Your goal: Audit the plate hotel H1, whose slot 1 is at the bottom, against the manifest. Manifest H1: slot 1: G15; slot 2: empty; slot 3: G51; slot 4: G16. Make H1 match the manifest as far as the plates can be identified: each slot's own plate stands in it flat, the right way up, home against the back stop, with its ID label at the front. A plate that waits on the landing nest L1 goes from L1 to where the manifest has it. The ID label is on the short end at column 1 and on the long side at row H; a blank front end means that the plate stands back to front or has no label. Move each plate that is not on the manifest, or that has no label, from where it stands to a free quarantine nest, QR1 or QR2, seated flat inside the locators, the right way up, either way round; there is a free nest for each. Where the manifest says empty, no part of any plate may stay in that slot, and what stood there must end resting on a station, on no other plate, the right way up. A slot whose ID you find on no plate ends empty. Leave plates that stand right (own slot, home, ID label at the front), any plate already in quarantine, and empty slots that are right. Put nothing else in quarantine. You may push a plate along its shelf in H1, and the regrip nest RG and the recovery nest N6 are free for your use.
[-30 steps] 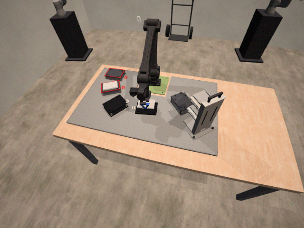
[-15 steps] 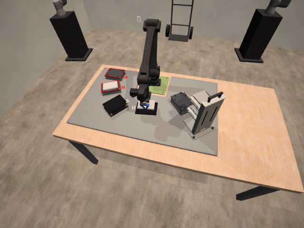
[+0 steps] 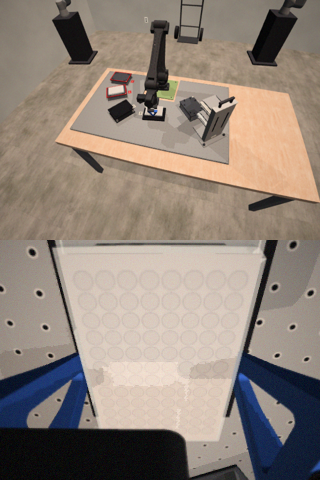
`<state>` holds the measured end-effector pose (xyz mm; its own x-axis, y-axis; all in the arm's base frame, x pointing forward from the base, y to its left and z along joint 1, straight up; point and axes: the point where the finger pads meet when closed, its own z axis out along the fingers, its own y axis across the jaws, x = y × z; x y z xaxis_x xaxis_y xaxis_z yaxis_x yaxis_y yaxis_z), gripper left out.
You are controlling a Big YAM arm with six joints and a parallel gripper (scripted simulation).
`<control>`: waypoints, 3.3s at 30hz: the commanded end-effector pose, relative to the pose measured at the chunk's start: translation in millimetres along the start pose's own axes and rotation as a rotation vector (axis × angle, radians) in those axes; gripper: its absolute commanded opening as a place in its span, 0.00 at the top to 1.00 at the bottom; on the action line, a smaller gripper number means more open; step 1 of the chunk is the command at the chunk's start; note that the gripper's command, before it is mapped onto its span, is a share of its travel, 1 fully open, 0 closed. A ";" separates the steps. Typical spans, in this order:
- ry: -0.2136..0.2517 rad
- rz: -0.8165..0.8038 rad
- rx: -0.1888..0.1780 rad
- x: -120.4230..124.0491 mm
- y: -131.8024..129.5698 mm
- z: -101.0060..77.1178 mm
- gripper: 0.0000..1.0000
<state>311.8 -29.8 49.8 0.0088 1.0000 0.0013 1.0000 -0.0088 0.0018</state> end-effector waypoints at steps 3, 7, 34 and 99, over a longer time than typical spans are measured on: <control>-0.001 -0.004 -0.009 3.9 3.9 3.9 0.14; -0.003 -0.004 -0.031 3.4 10.9 -0.1 0.14; -0.003 -0.006 -0.034 2.9 15.7 14.0 0.14; -0.016 -0.389 -0.051 -2.4 16.6 -65.5 0.00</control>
<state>310.0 -29.5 97.5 -0.3153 0.9490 0.0019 0.9490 0.3153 -0.0006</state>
